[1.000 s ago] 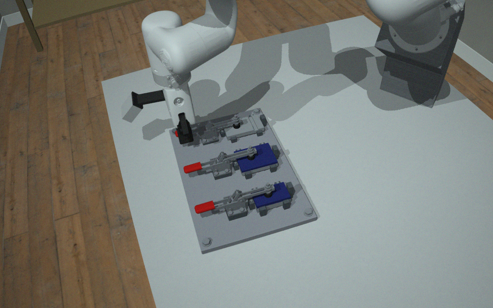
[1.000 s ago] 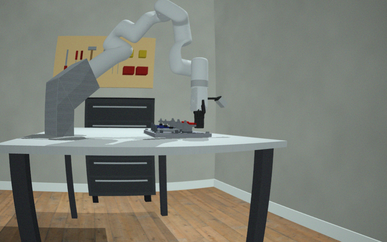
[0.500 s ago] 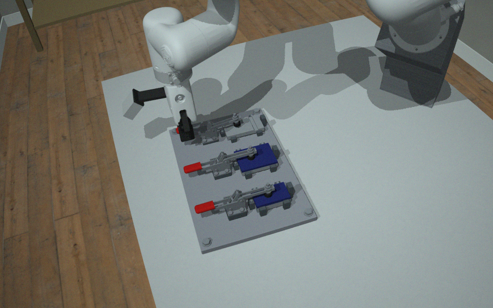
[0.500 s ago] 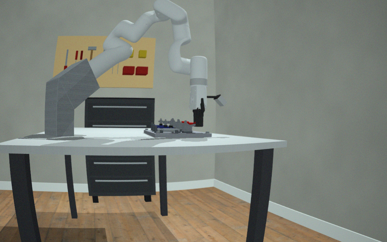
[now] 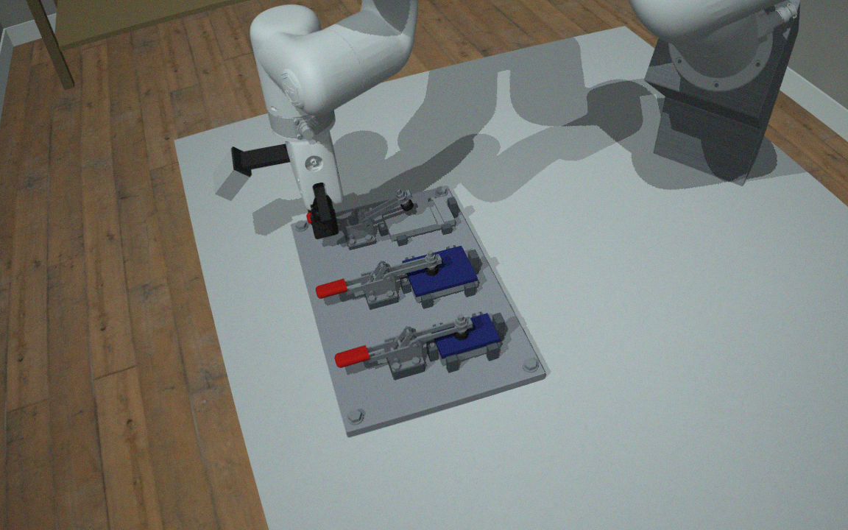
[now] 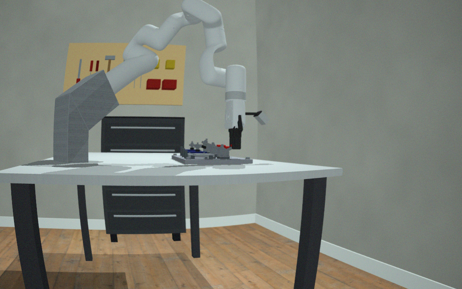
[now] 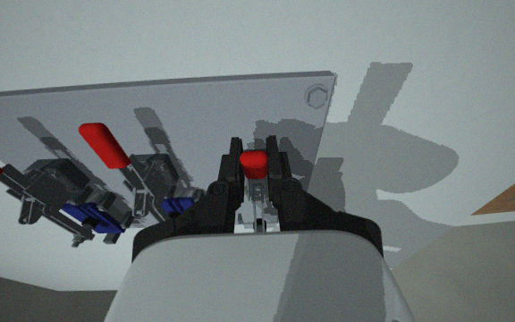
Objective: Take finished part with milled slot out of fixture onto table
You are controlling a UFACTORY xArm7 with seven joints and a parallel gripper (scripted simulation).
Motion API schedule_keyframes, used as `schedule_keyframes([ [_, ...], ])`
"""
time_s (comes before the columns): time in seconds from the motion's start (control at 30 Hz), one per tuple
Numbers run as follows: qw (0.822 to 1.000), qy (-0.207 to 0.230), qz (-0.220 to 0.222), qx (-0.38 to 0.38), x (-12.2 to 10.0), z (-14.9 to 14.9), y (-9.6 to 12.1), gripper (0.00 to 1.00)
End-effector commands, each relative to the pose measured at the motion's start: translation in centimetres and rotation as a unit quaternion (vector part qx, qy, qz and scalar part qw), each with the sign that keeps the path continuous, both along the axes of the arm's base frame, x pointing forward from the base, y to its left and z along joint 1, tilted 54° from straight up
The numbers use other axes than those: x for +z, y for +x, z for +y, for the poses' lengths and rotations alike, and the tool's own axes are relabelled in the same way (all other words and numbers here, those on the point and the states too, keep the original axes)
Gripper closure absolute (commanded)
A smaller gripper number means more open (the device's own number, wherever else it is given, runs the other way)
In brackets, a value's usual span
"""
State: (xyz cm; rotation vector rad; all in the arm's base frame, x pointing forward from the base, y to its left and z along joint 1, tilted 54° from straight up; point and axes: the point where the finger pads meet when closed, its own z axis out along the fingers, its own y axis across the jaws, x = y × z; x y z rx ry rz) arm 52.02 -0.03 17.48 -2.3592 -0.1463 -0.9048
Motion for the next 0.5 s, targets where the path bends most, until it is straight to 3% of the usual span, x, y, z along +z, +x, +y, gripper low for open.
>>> schedule_keyframes([
  [0.0,1.000,0.000,0.000,-0.001,0.0,-0.3,-0.4,1.00],
  [0.47,1.000,0.000,0.000,-0.001,-0.3,-0.5,-1.4,1.00],
])
